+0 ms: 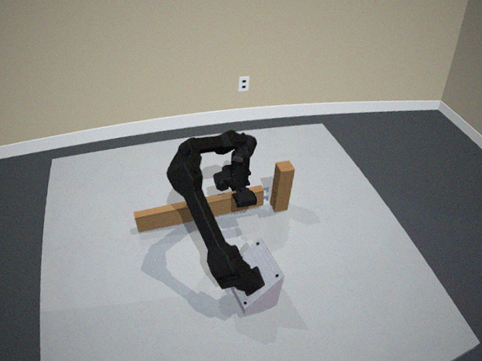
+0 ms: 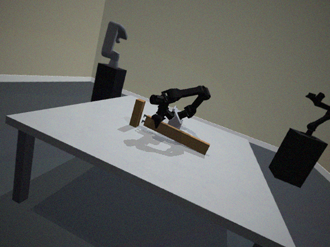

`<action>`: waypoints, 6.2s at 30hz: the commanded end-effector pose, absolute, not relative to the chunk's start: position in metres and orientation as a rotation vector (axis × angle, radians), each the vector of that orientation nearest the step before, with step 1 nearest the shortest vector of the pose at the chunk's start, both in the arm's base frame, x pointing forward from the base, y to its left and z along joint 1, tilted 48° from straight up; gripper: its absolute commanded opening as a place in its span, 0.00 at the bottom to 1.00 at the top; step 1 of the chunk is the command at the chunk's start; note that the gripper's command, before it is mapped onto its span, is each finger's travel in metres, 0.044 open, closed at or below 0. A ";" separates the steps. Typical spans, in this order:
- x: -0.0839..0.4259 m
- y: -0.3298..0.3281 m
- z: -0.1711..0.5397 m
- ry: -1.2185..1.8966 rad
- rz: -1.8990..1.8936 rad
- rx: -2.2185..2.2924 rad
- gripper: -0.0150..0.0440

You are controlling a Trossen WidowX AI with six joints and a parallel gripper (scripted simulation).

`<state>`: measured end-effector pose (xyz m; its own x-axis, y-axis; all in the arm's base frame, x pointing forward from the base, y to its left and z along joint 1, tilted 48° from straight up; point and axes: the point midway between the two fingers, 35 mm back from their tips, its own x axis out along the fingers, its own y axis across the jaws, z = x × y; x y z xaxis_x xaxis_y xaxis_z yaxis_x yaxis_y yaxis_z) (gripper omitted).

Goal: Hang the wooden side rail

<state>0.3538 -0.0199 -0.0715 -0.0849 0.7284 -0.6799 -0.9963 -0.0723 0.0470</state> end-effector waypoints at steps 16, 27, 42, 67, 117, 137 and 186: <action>0.353 -0.025 -0.073 0.610 1.567 -0.582 0.25; 0.354 -0.026 -0.073 0.610 1.567 -0.582 0.25; 0.353 -0.027 -0.075 0.610 1.567 -0.582 0.25; 0.353 -0.029 -0.076 0.610 1.567 -0.583 0.25; 0.354 -0.033 -0.080 0.610 1.566 -0.583 0.25; 0.354 -0.034 -0.082 0.610 1.566 -0.583 0.25; 0.353 -0.038 -0.084 0.610 1.566 -0.583 0.25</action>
